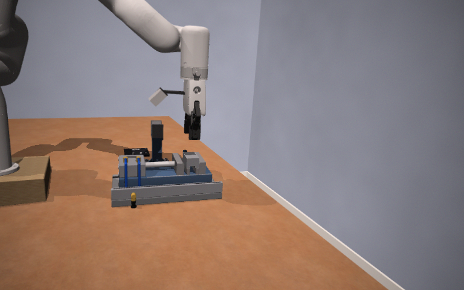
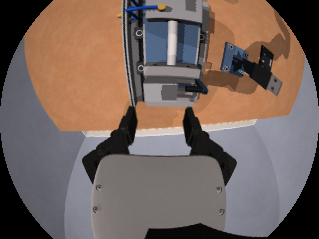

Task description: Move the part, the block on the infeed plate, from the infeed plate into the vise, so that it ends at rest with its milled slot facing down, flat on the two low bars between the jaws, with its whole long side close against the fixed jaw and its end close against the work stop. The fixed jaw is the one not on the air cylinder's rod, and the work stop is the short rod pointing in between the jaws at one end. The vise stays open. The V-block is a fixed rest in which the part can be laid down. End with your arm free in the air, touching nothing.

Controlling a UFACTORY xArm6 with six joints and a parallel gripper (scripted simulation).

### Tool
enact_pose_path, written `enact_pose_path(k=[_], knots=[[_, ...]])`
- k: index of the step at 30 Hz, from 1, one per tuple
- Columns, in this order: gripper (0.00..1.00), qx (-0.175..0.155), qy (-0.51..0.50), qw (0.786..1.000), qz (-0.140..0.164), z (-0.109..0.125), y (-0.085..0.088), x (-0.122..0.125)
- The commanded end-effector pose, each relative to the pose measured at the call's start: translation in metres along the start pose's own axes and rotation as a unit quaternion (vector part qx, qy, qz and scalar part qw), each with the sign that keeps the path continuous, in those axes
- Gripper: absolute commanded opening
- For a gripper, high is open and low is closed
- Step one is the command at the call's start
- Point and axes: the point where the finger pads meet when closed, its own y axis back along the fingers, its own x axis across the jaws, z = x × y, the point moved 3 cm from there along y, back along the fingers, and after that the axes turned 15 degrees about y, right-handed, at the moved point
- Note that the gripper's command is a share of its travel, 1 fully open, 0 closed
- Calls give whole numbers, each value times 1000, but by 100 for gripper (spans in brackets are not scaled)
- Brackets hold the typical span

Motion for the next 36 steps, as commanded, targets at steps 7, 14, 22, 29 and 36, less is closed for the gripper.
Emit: enact_pose_path(k=[7,14,22,29,36], knots=[[0,-2,0,1000,-1,1,2,-1],[0,-2,0,1000,-1,1,2,-1],[0,-2,0,1000,-1,1,2,-1],[0,-2,0,1000,-1,1,2,-1],[0,-2,0,1000,-1,-2,2,-9]])
